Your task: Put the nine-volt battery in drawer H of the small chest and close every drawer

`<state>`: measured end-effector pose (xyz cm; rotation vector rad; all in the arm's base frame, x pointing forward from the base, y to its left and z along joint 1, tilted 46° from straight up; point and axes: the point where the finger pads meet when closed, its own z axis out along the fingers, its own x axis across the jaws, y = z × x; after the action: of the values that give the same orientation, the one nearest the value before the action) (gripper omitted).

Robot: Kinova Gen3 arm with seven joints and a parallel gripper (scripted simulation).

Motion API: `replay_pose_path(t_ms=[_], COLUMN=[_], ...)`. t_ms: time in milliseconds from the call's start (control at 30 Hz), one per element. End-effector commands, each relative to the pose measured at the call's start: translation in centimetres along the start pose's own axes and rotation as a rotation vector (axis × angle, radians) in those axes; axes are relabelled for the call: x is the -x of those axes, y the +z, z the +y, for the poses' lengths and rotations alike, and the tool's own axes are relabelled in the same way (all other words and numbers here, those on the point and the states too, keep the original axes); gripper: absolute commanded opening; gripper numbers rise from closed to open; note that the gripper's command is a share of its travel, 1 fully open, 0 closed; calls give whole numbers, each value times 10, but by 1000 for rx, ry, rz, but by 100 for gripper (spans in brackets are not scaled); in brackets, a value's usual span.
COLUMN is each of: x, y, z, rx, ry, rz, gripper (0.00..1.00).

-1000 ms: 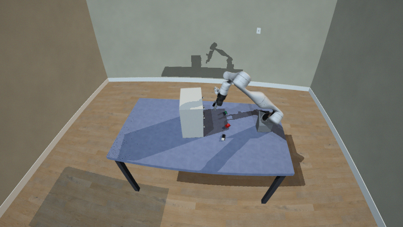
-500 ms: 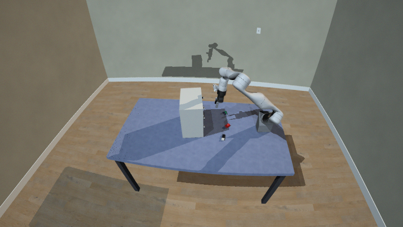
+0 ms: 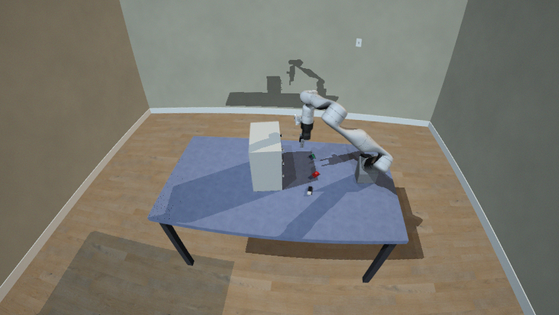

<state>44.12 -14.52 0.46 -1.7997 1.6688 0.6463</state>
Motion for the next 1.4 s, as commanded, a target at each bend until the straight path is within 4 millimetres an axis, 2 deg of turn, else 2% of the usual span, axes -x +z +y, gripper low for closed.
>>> replay_pose_path(t_ms=[0,1367], x=[1,1], y=[-2,-4], z=[0,1], rx=[10,23], ry=[3,3], rz=[-1,0], gripper=[100,100])
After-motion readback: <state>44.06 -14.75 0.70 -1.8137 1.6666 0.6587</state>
